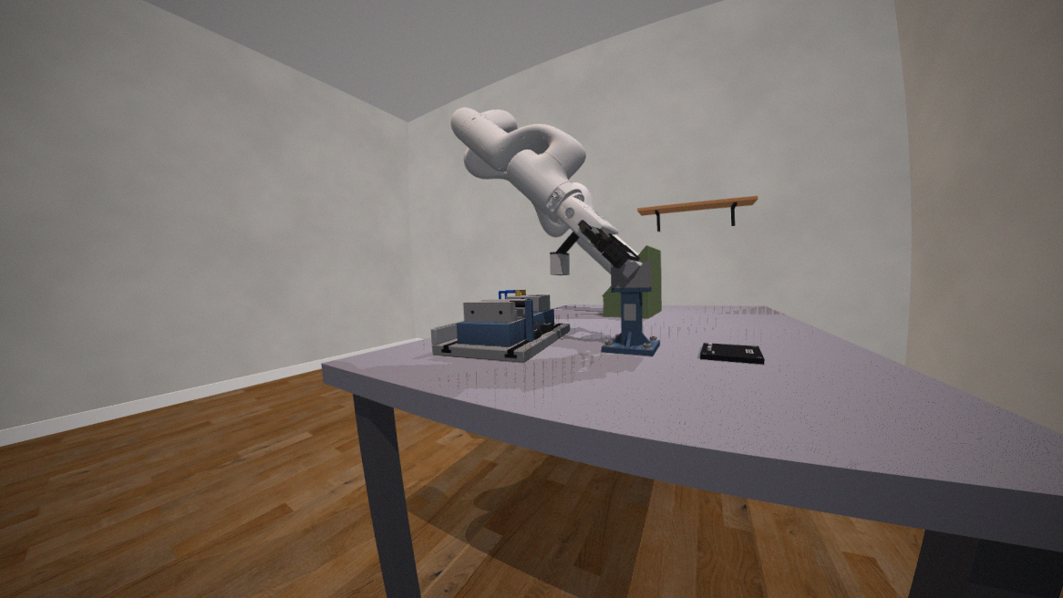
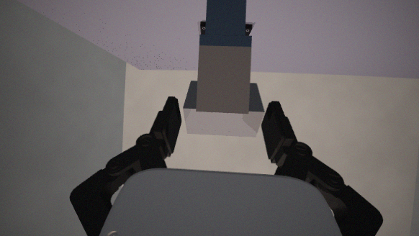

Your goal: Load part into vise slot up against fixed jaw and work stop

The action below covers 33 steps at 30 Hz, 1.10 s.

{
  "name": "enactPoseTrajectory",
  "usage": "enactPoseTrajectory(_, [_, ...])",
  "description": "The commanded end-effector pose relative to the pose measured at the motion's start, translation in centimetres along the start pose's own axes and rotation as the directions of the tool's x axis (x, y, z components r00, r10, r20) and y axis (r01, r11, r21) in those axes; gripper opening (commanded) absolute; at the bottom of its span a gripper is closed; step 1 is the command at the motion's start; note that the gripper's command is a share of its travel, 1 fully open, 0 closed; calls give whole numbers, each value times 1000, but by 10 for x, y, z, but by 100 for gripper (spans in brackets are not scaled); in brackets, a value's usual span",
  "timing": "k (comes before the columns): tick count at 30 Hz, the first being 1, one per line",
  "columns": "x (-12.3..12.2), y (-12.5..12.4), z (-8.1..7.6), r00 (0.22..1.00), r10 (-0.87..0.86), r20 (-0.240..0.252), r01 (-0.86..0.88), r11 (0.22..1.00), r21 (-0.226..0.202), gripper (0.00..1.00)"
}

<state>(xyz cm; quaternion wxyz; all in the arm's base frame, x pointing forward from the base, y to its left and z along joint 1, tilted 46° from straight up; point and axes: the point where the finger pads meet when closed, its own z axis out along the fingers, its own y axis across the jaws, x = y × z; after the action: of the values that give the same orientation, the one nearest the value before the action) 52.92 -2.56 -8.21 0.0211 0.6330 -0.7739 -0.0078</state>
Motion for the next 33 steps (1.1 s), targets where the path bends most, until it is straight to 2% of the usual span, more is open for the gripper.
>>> enactPoseTrajectory(1, [-1,-1,-1,1000,-1,0,1,1000,1,89])
enactPoseTrajectory(33, [2,0,2,1000,-1,-3,1,1000,1,89])
